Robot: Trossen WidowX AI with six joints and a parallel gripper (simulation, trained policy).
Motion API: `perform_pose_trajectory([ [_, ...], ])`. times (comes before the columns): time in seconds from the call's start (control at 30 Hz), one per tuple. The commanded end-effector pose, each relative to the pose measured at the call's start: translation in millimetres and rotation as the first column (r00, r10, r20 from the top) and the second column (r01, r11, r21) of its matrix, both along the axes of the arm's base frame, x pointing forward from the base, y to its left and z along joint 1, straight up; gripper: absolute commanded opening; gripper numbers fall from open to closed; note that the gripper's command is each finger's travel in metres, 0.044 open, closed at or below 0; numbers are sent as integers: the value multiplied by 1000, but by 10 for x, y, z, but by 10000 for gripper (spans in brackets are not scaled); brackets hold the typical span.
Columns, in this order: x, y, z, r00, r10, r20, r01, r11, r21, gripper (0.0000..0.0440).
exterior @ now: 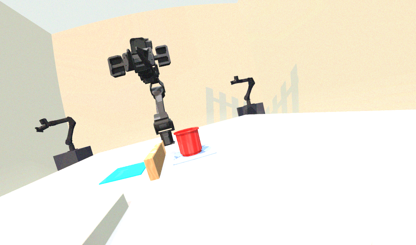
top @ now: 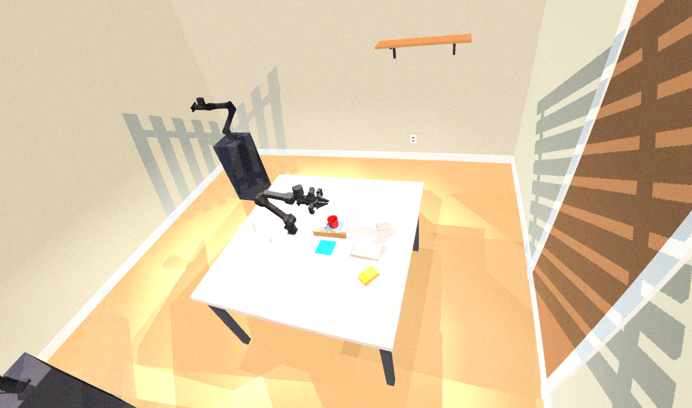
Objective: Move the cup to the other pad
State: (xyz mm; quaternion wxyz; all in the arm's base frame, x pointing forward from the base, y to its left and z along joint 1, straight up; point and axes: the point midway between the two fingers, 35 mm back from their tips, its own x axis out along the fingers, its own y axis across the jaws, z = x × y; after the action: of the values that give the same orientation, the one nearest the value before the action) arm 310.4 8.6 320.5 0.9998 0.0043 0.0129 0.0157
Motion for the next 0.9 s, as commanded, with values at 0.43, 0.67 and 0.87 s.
perform_pose_trajectory([
  [0.43, 88, 185, -7, 983, 49, -176, -23, 989, 145, 105],
  [0.67, 124, 277, -25, 963, 73, -259, -16, 977, 215, 104],
  [0.87, 148, 358, -43, 939, 92, -332, 3, 962, 274, 106],
])
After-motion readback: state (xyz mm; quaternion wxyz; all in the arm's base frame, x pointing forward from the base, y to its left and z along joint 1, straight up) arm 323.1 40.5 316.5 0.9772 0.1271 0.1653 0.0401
